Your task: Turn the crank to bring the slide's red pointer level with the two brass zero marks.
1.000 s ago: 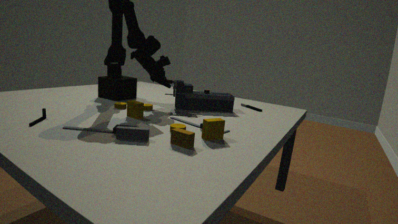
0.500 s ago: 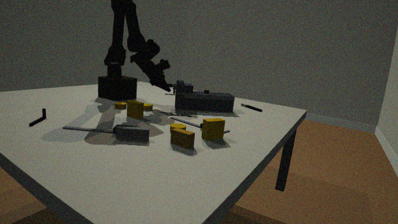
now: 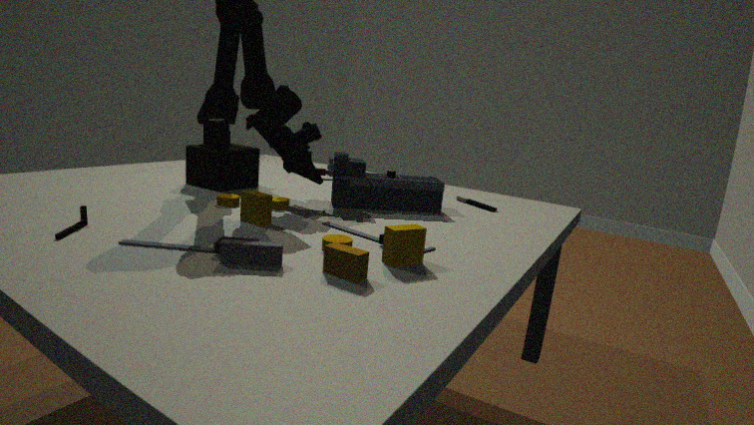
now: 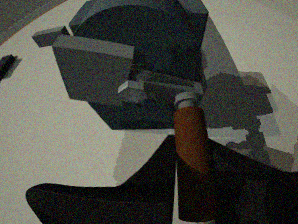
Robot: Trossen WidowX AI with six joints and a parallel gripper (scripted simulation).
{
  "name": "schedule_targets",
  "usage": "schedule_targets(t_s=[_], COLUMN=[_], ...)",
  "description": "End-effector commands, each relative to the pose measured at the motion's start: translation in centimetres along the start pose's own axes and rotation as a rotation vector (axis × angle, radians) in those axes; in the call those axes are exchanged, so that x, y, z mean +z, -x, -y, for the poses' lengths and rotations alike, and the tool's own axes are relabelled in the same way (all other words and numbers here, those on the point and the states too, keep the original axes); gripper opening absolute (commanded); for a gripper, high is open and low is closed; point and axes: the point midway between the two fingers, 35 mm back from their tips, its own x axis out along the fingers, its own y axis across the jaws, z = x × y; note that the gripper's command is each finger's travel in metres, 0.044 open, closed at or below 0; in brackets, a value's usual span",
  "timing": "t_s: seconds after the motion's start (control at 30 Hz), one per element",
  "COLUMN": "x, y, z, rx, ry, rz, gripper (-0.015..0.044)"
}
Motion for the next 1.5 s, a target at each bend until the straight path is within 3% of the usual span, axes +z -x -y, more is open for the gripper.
schedule_targets(t_s=[0.0,1.47], x=[-0.6,-1.6], y=[-0.6,-1.5], z=[-0.3,-2.7], rx=[0.0,0.002], ry=[-0.004,-0.005], rz=[-0.012,-0.012], gripper=[0.0,0.0])
